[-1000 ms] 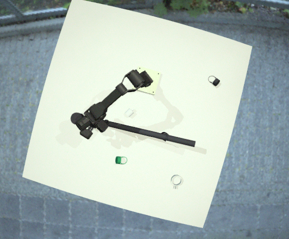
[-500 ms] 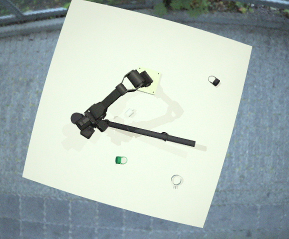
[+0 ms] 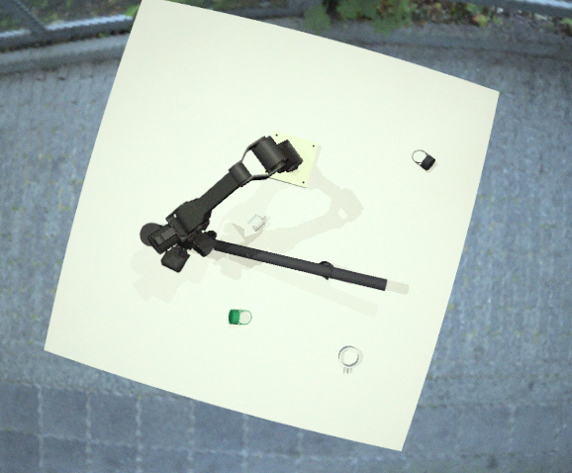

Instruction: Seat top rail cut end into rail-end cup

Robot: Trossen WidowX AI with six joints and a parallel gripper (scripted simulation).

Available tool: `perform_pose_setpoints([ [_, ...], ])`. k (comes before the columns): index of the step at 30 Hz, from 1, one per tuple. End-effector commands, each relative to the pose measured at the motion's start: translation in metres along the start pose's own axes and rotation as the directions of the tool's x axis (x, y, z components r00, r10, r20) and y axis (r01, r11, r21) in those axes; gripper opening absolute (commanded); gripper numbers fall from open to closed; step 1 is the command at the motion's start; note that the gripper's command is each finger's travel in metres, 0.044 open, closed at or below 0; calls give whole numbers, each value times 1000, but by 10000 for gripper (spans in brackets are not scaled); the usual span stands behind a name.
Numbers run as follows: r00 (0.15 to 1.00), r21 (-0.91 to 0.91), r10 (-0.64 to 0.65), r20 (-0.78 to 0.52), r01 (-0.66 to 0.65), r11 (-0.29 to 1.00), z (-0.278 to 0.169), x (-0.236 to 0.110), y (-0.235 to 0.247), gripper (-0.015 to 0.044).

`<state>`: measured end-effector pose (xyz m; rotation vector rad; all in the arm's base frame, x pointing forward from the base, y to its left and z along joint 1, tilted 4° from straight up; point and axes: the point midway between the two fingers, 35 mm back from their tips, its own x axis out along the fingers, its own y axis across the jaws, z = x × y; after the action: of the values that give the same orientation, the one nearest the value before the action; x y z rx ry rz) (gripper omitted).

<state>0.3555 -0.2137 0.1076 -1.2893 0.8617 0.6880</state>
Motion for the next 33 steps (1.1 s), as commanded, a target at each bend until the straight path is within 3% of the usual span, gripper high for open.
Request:
perform_pose_setpoints([
  [1,1000,-36,1,18,0,999,-1,-2,4,0],
  [33,993,-205,15,113,9,979,-3,-10,20,0],
])
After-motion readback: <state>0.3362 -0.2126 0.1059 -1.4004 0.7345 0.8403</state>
